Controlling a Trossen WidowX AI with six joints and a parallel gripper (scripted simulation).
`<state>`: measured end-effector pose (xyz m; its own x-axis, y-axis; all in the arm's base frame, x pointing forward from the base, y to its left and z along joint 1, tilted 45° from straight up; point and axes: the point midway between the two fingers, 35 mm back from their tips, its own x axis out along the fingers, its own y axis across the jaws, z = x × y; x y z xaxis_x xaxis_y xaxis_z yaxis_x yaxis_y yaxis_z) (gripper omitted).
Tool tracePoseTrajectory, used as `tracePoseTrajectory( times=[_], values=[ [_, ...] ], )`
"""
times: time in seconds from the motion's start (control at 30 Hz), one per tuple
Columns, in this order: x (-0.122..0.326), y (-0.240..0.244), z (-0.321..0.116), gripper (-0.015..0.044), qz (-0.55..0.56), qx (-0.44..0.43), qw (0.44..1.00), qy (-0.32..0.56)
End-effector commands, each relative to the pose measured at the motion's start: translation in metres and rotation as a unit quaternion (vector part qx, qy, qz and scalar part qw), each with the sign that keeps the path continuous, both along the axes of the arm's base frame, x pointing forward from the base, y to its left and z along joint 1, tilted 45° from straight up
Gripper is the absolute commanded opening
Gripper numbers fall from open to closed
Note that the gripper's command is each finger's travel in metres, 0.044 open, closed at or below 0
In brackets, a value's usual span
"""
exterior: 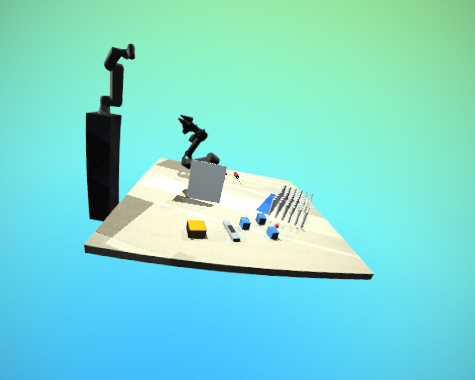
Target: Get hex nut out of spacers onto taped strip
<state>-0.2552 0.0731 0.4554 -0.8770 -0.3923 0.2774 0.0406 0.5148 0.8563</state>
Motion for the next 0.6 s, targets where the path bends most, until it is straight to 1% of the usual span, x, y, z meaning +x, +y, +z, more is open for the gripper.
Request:
tracePoseTrajectory(
  times=[0.0, 0.03, 0.3, 0.43, 0.57],
  values=[
    [0.001, -0.002, 0.001, 0.0426, 0.0, 0.001, 1.0, 0.003],
    [0.005, -0.006, 0.006, 0.044, -0.001, 0.004, 1.0, 0.012],
    [0.077, -0.078, 0.063, 0.044, 0.003, 0.042, 0.985, 0.165],
    [0.114, -0.108, 0.079, 0.044, 0.029, 0.029, 0.973, 0.226],
    [0.14, -0.125, 0.087, 0.044, 0.043, 0.026, 0.963, 0.264]
  ],
)
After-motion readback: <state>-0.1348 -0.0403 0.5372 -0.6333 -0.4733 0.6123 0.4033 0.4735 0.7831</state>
